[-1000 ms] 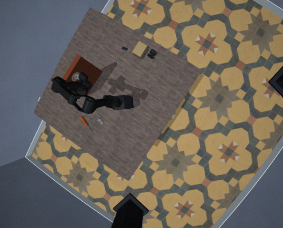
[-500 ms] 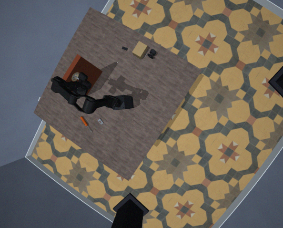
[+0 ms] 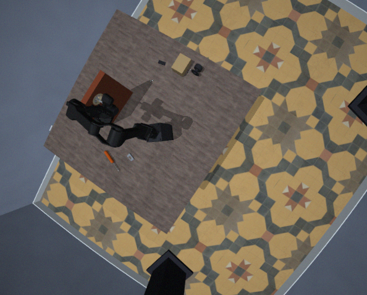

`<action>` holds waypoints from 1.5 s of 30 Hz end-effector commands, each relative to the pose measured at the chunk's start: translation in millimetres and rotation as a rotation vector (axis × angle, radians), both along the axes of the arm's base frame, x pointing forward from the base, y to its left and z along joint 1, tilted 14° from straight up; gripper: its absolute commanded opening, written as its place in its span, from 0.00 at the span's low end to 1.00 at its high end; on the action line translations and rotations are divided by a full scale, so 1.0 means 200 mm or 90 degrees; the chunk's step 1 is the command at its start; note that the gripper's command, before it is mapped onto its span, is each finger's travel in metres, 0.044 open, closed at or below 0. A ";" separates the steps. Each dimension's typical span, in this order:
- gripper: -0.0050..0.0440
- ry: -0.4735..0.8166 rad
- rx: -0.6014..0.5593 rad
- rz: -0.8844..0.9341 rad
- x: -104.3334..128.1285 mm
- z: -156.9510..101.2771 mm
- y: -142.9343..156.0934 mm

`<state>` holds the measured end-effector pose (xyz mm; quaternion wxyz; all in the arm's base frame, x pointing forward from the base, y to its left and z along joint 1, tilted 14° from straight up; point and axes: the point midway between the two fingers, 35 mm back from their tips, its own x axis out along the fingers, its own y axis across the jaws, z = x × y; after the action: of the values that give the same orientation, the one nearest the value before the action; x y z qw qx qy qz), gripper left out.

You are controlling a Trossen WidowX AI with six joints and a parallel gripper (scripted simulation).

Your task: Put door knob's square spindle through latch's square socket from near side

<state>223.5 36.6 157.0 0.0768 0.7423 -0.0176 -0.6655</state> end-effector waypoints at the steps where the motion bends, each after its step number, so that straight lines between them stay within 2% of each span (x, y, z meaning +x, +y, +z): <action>1: 0.10 0.004 -0.004 -0.002 0.00 -0.01 0.00; 19: 0.10 -0.011 -0.002 0.002 0.04 0.02 0.00; 45: 0.10 -0.016 -0.001 0.001 0.01 0.01 0.00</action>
<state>227.3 36.9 156.6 0.0779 0.7440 -0.0175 -0.6634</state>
